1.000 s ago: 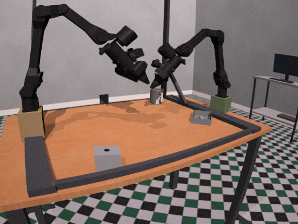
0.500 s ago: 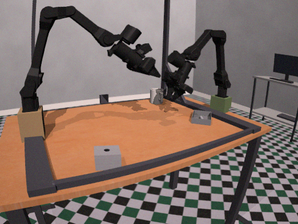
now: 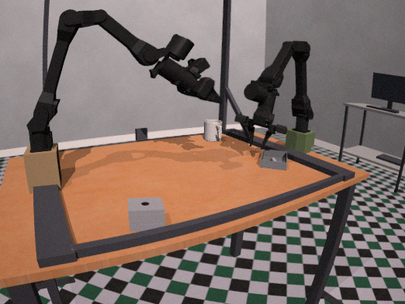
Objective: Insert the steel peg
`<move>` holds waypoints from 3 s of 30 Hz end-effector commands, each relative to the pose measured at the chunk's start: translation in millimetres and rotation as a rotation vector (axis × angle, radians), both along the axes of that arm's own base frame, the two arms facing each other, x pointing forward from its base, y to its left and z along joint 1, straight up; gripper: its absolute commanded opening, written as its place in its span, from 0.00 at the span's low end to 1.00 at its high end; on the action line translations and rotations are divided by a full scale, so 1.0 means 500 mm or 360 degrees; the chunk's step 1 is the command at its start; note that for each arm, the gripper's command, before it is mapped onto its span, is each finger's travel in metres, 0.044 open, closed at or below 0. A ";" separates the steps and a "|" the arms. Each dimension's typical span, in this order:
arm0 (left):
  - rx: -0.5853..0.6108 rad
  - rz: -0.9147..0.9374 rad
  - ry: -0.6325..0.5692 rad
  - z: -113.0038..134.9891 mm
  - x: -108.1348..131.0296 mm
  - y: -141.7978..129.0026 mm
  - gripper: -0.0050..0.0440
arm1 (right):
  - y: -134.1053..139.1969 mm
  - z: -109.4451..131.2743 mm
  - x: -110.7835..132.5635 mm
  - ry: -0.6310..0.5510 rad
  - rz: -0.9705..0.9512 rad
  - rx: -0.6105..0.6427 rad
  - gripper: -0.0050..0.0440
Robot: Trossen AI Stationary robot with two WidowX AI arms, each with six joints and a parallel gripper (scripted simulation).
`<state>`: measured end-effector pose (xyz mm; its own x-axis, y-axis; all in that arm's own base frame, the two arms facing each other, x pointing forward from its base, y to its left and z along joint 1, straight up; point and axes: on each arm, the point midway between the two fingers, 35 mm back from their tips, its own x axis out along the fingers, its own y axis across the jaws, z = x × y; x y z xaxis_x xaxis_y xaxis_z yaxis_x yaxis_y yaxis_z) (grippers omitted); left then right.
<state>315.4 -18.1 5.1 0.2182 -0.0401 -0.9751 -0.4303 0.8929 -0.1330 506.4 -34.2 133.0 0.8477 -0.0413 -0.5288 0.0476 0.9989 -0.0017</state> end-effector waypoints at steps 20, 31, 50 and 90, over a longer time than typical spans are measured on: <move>0.0013 0.0492 0.0334 -0.042 -0.109 0.085 0.47 | 0.000 0.031 0.005 -0.0056 -0.0002 -0.0001 1.00; 0.0014 0.0494 0.0352 -0.081 -0.113 0.086 0.47 | 0.000 0.031 0.005 -0.0056 -0.0002 -0.0001 1.00; 0.0014 0.0494 0.0351 -0.100 -0.113 0.085 0.47 | 0.000 0.031 0.005 -0.0056 -0.0002 -0.0001 1.00; 0.0005 0.0494 0.0292 -0.066 -0.090 0.084 0.10 | 0.000 0.031 0.005 -0.0056 -0.0002 -0.0001 1.00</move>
<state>261.2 23.1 -43.2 0.0009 -0.0021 -1.0000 -0.6980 0.7161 -0.0021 506.7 -34.2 132.0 0.8472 -0.0412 -0.5298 0.0480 0.9988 -0.0010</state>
